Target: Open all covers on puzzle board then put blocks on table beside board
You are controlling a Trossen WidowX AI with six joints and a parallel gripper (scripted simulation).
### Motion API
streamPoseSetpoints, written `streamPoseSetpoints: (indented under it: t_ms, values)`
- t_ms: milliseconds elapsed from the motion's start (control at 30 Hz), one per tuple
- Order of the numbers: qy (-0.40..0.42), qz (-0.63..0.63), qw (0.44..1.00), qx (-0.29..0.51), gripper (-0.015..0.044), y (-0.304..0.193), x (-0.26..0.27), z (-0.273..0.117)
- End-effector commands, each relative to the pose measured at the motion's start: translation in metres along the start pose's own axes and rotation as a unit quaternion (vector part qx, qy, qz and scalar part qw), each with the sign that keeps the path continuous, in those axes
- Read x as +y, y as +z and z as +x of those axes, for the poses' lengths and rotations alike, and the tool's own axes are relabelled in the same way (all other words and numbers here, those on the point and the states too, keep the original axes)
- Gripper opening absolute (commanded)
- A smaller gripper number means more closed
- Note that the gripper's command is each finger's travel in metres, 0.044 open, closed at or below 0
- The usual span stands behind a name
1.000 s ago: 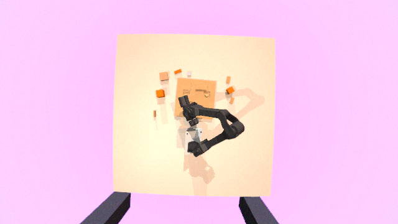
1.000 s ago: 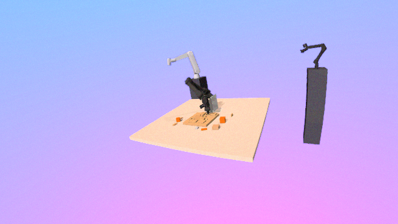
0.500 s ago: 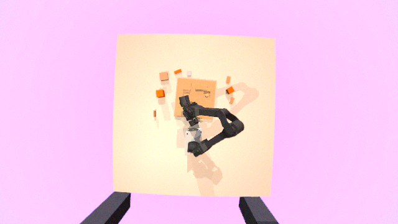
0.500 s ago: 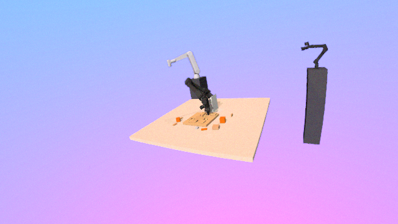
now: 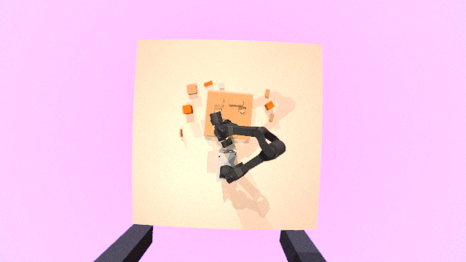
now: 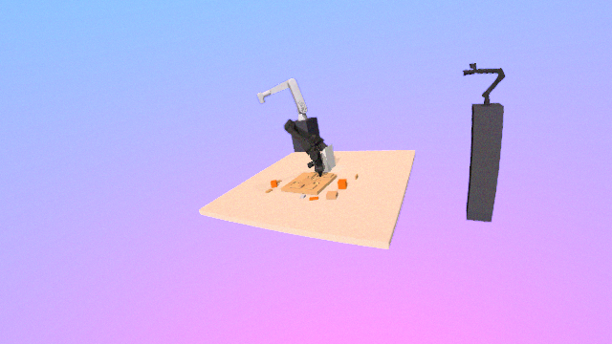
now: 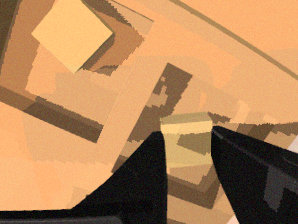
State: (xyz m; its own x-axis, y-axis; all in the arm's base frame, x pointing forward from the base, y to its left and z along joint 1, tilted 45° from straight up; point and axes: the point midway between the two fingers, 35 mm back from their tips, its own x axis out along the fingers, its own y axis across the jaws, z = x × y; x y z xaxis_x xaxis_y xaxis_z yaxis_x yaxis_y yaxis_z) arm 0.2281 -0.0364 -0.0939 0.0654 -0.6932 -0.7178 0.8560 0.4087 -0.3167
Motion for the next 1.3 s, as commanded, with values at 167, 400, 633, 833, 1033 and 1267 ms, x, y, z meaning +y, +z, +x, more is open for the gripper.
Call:
streamPoseSetpoints:
  t_ms: [167,400,633,833,1033,1267]
  values:
    - [0.0,0.0,1.0,0.0,0.008,0.0,0.0,-0.003]
    - [0.0,-0.001,1.0,0.001,0.008,0.0,0.001,-0.012]
    - [0.0,-0.001,1.0,0.001,0.008,-0.001,0.001,-0.021]
    - [-0.001,-0.002,1.0,0.001,0.008,-0.001,0.001,-0.028]
    - [-0.001,-0.002,1.0,0.0,0.008,-0.001,0.0,-0.036]
    - [-0.002,-0.002,1.0,-0.001,0.008,-0.001,-0.001,-0.045]
